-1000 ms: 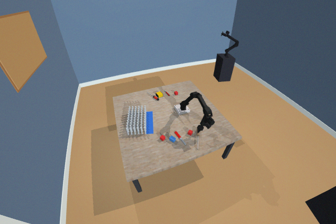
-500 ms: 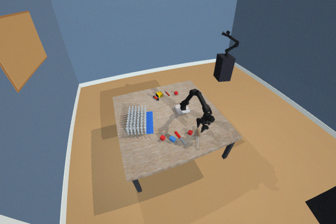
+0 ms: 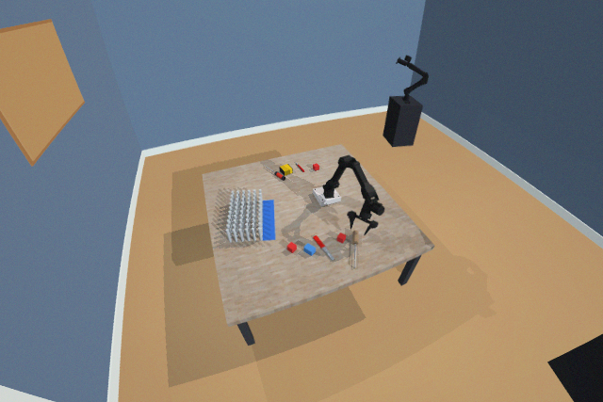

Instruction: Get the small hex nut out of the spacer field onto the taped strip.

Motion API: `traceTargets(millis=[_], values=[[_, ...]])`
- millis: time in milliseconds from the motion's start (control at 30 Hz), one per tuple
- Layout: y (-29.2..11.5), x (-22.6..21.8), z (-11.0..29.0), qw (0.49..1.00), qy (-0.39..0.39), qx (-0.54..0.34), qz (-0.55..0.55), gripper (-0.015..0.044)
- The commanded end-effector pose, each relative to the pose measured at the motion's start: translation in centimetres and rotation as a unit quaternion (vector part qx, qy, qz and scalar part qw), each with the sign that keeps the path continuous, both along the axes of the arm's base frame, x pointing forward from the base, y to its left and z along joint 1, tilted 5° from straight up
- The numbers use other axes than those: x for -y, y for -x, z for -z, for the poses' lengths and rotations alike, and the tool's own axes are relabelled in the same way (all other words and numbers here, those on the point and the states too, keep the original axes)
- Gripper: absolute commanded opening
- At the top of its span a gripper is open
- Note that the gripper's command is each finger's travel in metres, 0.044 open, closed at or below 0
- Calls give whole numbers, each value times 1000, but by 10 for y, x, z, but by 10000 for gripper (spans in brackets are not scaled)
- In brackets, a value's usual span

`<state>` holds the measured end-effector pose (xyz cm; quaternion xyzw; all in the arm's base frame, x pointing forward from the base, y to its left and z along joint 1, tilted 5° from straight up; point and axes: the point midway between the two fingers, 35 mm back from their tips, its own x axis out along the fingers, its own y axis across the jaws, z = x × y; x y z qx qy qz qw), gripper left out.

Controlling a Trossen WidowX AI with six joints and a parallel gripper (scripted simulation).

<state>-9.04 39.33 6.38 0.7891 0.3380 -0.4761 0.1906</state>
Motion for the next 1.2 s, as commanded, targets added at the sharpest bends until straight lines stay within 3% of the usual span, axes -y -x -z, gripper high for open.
traceTargets(millis=[0,500,700,1167], values=[[1,15,1,964,46,118,-235,440],[1,15,1,964,46,118,-235,440],[1,15,1,964,46,118,-235,282],[1,14,4,964,46,118,-235,280]])
